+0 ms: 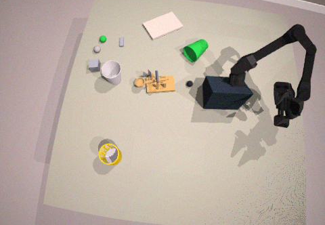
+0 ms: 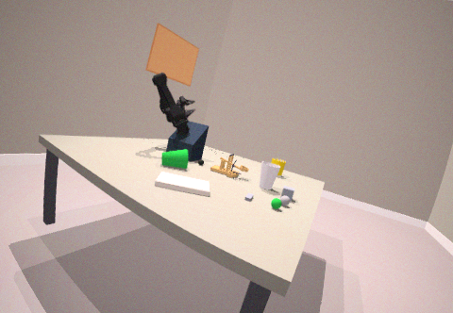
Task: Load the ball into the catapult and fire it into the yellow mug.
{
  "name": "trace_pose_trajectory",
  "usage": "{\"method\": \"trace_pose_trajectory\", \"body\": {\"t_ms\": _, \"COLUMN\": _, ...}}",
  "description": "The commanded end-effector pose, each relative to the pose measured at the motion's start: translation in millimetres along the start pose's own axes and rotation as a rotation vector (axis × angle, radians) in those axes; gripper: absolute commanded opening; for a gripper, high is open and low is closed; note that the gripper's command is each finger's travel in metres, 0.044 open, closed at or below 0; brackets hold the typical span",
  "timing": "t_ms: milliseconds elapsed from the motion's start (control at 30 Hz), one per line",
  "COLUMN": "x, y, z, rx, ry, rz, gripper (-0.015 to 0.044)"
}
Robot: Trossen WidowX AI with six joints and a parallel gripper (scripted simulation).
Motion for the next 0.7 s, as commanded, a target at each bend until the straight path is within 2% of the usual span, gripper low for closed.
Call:
{"method": "trace_pose_trajectory", "body": {"t_ms": 0, "x": 0.1, "y": -0.1, "z": -0.4, "rx": 0.0, "ry": 0.003, "rz": 0.0, "gripper": 0.0426}}
{"method": "trace_pose_trajectory", "body": {"t_ms": 33, "x": 0.3, "y": -0.4, "z": -1.5, "rx": 0.001, "ry": 0.01, "rz": -0.001, "gripper": 0.044}}
{"method": "trace_pose_trajectory", "body": {"t_ms": 667, "x": -11.1, "y": -14.3, "z": -71.7, "rx": 0.082, "ry": 0.456, "rz": 0.013, "gripper": 0.044}}
Point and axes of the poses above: the point midway between the two fingers, 35 mm back from their tips, its own z axis back along the fingers, its own y axis across the jaws, x = y × z, the point moved 8 cm from there along z, back along the fingers, and after that the axes turned 7 degrees about z, right-handed, at the moved point
